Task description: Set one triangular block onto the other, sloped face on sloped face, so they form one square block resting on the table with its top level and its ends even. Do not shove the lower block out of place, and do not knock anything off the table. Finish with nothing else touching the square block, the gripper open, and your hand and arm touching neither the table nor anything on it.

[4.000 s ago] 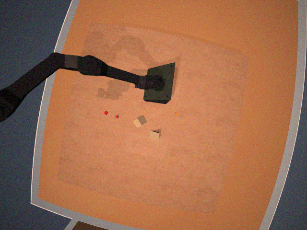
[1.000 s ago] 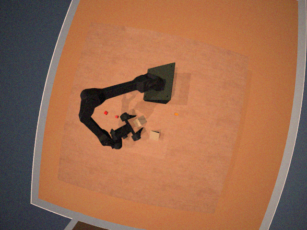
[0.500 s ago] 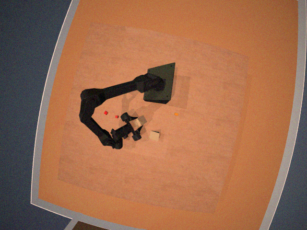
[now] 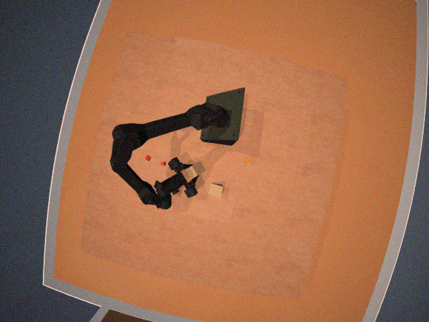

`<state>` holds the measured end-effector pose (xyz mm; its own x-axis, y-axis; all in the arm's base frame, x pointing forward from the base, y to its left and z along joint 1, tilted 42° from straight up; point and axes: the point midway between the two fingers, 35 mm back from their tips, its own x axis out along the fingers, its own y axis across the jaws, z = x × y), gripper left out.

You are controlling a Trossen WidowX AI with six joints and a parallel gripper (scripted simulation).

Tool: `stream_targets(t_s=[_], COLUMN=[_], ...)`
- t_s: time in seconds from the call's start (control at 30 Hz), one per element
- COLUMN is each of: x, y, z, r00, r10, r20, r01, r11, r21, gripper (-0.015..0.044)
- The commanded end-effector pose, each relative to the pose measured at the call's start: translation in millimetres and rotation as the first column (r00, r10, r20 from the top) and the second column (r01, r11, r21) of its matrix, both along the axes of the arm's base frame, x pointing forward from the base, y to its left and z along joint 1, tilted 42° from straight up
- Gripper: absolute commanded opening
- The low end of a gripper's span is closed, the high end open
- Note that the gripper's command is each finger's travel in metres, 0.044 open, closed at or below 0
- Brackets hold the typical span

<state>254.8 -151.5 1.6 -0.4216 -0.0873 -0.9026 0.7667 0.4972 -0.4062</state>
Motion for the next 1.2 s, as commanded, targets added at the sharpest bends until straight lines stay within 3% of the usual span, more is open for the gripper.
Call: stream_targets(t_s=[0.0,0.53,0.77,1.17], x=[2,-3,-4,-5], y=[11,63,65,65], z=[12,68,70,65], r00=[1.0,1.0,1.0,0.934], r10=[0.001,0.001,0.0,0.357], r20=[0.006,0.005,0.005,0.0], r01=[-0.001,-0.001,-0.001,-0.357], r11=[1.0,1.0,1.0,0.933], r21=[0.002,0.005,0.006,0.049], gripper=[0.0,0.0,0.0,0.0])
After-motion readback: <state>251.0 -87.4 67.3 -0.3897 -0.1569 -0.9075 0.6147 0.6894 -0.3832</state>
